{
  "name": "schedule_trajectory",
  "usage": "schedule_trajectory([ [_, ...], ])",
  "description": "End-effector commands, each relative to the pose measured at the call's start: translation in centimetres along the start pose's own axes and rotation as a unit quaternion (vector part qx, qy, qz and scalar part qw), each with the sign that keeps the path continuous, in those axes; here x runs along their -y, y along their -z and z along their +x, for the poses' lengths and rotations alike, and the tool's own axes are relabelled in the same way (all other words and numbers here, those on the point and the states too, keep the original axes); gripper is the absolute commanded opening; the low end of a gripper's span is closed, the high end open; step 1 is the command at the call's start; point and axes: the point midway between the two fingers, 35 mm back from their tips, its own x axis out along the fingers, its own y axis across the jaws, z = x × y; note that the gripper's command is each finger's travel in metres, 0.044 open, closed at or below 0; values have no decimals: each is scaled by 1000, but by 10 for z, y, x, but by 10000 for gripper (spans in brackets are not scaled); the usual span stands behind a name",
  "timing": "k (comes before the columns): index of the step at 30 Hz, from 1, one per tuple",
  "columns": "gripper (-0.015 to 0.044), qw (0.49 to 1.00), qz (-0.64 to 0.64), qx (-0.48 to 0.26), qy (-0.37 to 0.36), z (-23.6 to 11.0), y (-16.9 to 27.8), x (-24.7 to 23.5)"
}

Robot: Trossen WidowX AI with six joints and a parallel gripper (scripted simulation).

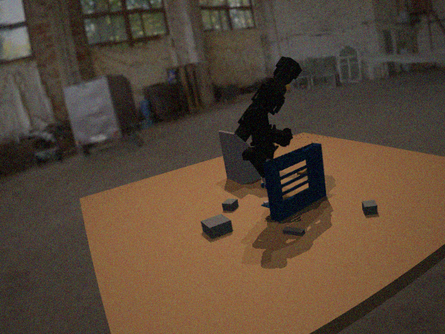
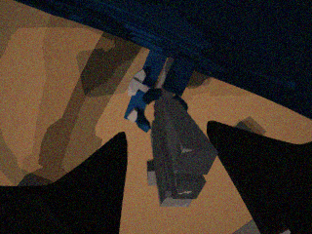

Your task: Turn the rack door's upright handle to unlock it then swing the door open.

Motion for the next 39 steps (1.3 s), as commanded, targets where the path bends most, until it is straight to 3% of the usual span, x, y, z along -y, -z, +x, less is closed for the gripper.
schedule_trajectory([
  [1, 285, 995, -97, 2, 0, 0, -1, 0],
  [11, 285, 941, -338, 2, 1, 0, -1, 0],
  [22, 285, 818, -576, 2, 1, 0, -1, 0],
  [34, 285, 808, -589, 1, 1, 0, -1, 0],
  [39, 252, 808, -589, 1, 1, 0, -1, 0],
])
